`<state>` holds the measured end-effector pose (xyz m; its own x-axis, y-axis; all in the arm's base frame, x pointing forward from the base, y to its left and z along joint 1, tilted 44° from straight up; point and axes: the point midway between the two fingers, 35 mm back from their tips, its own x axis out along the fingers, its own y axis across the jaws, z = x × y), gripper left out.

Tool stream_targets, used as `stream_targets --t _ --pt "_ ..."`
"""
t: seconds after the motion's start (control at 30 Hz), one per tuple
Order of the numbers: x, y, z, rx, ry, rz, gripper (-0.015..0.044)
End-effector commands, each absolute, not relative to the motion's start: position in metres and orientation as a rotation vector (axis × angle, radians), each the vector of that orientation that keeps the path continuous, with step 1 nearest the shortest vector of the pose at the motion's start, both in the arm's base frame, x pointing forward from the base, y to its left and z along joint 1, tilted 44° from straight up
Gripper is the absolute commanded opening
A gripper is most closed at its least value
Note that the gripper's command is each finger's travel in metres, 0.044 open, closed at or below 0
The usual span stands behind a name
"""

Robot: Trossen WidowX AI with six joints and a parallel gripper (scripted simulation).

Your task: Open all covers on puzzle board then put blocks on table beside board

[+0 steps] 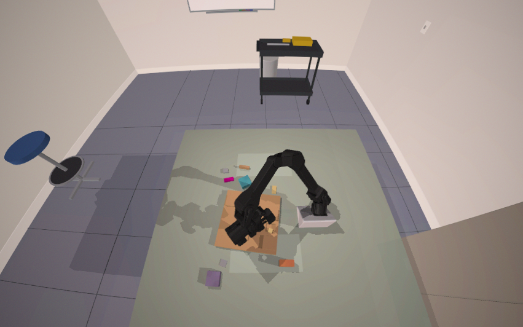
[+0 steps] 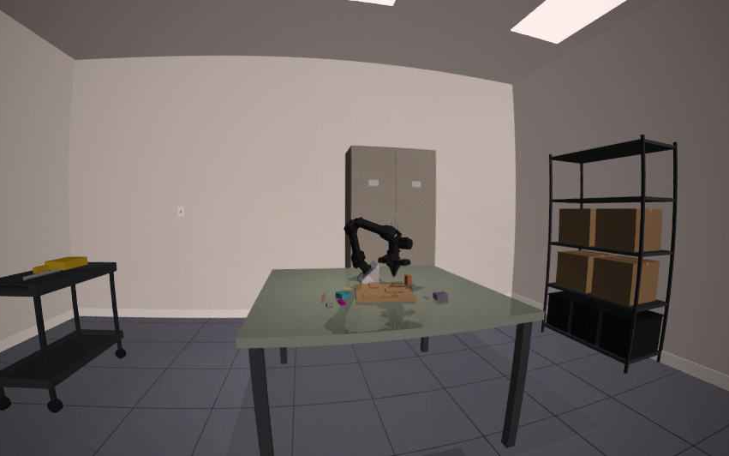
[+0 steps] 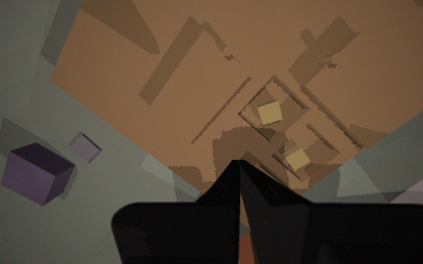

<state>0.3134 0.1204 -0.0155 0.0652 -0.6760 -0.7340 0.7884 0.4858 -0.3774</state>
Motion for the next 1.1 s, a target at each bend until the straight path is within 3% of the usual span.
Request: stream_targets --t 0.0,1.07 --pt "0.3384 0.1312 -0.0310 0.723 0.542 -1.456 0.0000" --pt "0.3389 0.1290 -0.0335 0.723 0.542 -1.456 0.0000"
